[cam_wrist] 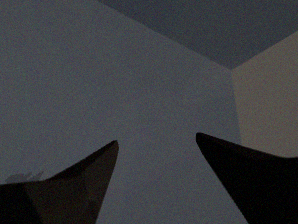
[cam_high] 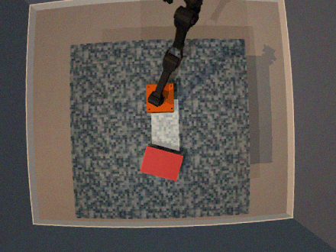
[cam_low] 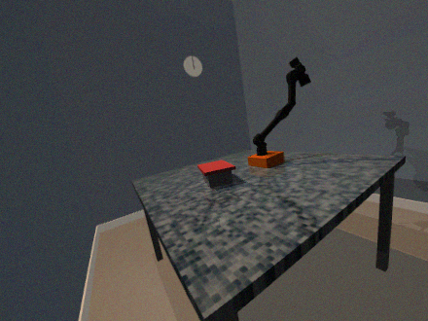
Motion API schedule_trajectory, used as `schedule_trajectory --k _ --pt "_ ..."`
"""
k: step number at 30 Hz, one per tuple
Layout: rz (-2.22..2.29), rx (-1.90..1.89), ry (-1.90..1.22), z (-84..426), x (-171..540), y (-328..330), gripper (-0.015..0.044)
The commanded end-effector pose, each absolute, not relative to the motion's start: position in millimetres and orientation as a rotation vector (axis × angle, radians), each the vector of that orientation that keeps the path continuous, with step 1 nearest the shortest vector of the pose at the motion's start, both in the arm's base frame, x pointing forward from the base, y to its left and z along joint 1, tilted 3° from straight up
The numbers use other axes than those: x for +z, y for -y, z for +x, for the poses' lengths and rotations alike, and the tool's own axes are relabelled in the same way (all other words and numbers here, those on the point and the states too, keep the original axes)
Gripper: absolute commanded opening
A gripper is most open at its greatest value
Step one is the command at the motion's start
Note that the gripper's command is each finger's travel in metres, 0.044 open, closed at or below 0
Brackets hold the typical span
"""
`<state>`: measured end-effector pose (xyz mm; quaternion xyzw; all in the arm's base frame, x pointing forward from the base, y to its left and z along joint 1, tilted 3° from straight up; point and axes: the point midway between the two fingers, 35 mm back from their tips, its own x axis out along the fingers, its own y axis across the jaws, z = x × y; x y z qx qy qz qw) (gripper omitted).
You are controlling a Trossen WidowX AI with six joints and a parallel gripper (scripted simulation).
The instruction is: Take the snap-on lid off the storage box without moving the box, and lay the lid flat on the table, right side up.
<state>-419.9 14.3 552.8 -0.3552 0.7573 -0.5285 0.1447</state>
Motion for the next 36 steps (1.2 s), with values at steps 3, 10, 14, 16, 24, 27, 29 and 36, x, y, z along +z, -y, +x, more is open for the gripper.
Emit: schedule_trajectory --k 3,10,14,16,24,27,29,36 --pt "-1.098 -1.477 -2.235 -406 569 -2 0.0321" --pt "-1.468 -1.289 -2.394 -327 630 54 0.0235" --pt "-1.614 -1.229 -2.418 -293 647 72 0.0235" --pt "-1.736 -1.180 -2.429 -264 659 84 0.0235" --pt "-2.096 -1.131 -2.419 -170 688 108 0.0235" --pt "-2.299 -1.057 -2.380 -118 692 115 0.0235" --pt "-2.438 -1.002 -2.343 -84 692 118 0.0235" --pt "-2.821 -0.822 -2.230 6 679 114 0.0235"
